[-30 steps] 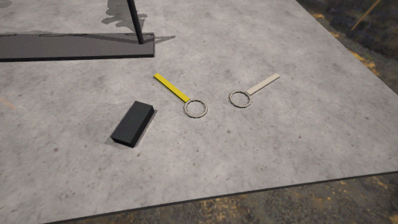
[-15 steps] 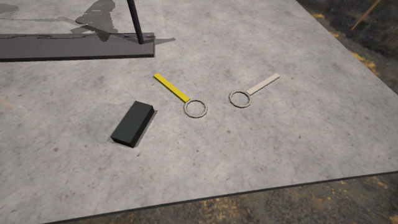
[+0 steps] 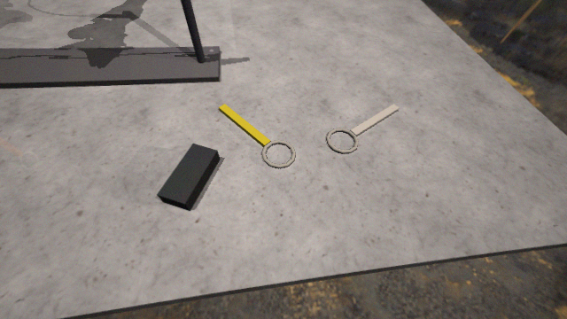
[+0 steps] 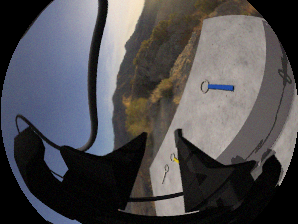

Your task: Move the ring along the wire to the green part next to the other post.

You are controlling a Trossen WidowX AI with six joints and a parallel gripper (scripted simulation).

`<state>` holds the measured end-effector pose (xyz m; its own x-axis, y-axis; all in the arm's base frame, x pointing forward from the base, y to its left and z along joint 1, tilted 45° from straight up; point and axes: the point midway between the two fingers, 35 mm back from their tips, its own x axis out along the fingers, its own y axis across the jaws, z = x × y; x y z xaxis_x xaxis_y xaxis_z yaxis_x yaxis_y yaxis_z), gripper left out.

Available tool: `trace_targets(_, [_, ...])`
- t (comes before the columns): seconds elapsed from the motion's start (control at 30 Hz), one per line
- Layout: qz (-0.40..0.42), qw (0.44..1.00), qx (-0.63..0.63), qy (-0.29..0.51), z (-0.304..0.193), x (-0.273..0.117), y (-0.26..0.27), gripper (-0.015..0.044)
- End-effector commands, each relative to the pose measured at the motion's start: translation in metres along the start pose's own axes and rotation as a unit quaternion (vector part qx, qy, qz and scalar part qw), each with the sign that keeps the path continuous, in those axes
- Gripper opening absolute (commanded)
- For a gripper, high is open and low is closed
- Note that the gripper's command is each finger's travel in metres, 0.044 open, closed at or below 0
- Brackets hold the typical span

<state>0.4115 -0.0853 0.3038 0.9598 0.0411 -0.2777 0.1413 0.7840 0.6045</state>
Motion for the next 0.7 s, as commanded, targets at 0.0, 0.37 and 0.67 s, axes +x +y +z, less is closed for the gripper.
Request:
trace_targets(0.0, [0.015,0.998,-0.064,-0.024,0.031,-0.002,-0.012,0.016])
trace_targets(0.37, [0.037,0.955,-0.279,-0.09,0.113,-0.022,-0.066,0.016])
trace_targets(0.67, [0.024,0.852,-0.504,-0.142,0.178,-0.072,-0.131,0.016])
